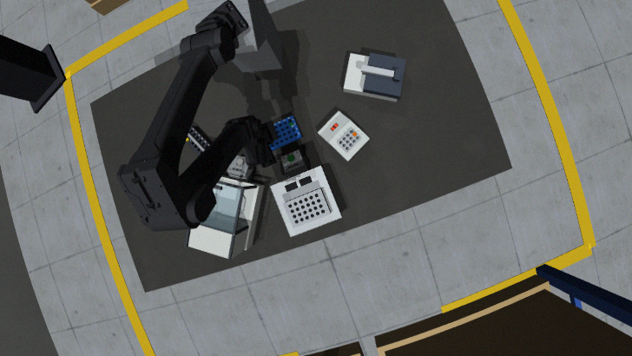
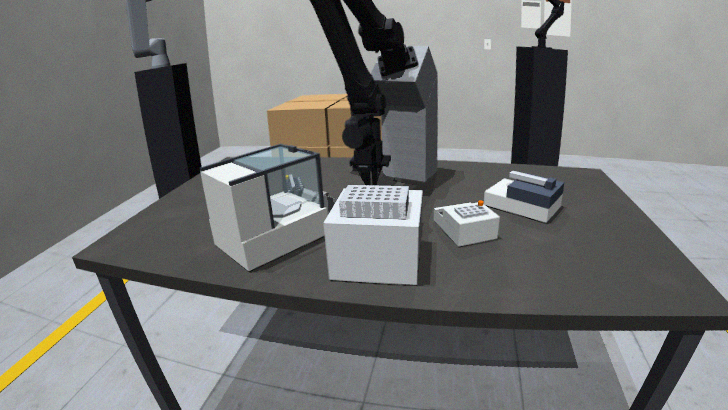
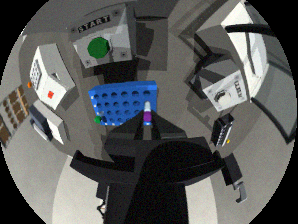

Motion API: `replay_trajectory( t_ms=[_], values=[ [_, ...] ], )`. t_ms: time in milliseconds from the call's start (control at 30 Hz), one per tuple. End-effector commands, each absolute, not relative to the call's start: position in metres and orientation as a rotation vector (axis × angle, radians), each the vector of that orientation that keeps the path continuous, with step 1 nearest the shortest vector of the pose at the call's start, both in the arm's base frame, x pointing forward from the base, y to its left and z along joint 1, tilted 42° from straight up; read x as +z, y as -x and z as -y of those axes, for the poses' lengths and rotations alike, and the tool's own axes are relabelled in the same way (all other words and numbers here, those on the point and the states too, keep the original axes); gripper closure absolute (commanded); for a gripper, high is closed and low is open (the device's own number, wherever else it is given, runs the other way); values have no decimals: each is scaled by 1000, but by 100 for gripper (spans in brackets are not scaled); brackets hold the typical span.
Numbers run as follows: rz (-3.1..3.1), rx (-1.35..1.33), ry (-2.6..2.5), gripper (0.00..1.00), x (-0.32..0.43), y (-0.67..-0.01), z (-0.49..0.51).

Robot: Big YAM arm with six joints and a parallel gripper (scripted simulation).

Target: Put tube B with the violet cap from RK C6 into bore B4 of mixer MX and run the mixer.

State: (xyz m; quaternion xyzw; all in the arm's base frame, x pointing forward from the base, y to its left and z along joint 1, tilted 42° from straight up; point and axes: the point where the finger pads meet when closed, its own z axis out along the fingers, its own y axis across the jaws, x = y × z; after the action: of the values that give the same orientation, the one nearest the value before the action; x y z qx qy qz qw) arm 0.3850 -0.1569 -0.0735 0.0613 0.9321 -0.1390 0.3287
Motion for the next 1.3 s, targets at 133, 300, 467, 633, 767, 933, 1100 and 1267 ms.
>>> replay_trajectory(
  t_ms=[133,300,467,633,767,933,1100,1267],
  values=[
    [-2458,-351,-161,91,-72,-368,145],
    [-2459,-350,-160,91,-70,-366,144],
    [-2454,-352,-162,91,-69,-366,144],
    [-2452,-353,-161,91,-68,-367,144],
    [-2451,-352,-160,91,-69,-367,144],
    [-2451,-353,-161,91,-69,-367,144],
    [-2451,-353,-161,91,-70,-367,144],
    [-2451,-352,-161,91,-70,-366,144]
  ],
)
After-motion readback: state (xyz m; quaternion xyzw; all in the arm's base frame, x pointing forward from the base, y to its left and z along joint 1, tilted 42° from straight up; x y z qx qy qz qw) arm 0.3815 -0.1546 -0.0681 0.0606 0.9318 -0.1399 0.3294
